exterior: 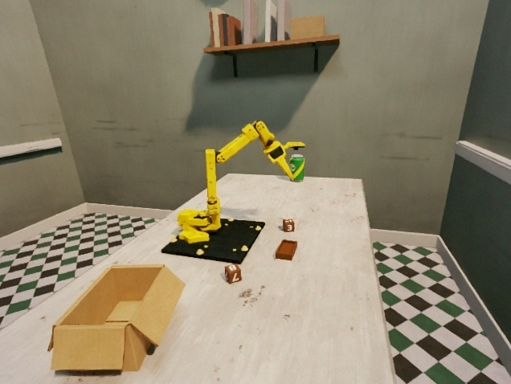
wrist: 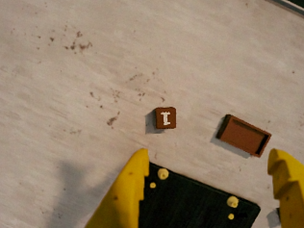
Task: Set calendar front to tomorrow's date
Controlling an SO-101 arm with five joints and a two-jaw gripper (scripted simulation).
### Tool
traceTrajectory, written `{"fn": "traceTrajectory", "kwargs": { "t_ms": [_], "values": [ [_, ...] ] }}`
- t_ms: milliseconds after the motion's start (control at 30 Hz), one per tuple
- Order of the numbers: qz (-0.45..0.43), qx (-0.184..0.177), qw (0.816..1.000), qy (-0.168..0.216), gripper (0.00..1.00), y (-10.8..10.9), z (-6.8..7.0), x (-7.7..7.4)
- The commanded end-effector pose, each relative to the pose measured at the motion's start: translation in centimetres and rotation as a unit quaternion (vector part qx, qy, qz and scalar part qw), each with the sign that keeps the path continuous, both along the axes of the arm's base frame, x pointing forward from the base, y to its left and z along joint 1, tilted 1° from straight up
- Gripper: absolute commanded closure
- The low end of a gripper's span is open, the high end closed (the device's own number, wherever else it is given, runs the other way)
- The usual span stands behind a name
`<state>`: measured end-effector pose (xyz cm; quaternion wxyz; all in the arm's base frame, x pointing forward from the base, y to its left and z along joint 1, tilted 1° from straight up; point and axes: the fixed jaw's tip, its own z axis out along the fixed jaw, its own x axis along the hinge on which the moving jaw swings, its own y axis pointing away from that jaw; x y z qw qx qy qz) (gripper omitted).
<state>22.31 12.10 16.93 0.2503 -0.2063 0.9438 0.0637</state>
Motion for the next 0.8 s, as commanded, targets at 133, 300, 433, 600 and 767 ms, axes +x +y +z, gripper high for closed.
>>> {"fn": "traceTrajectory", "kwargs": {
  "t_ms": [133,300,433,600,767],
  "values": [
    [0.027,-0.012,0.999,-0.016,0.65,-0.3,0.5,-0.18],
    [0.049,-0.024,0.998,-0.019,0.65,-0.37,0.38,-0.25],
    [0.088,-0.046,0.995,-0.028,0.65,-0.45,0.22,-0.3],
    [0.15,-0.079,0.985,-0.042,0.65,-0.6,-0.04,-0.37],
    [0.208,-0.111,0.97,-0.055,0.65,-0.76,-0.28,-0.43]
  ]
}}
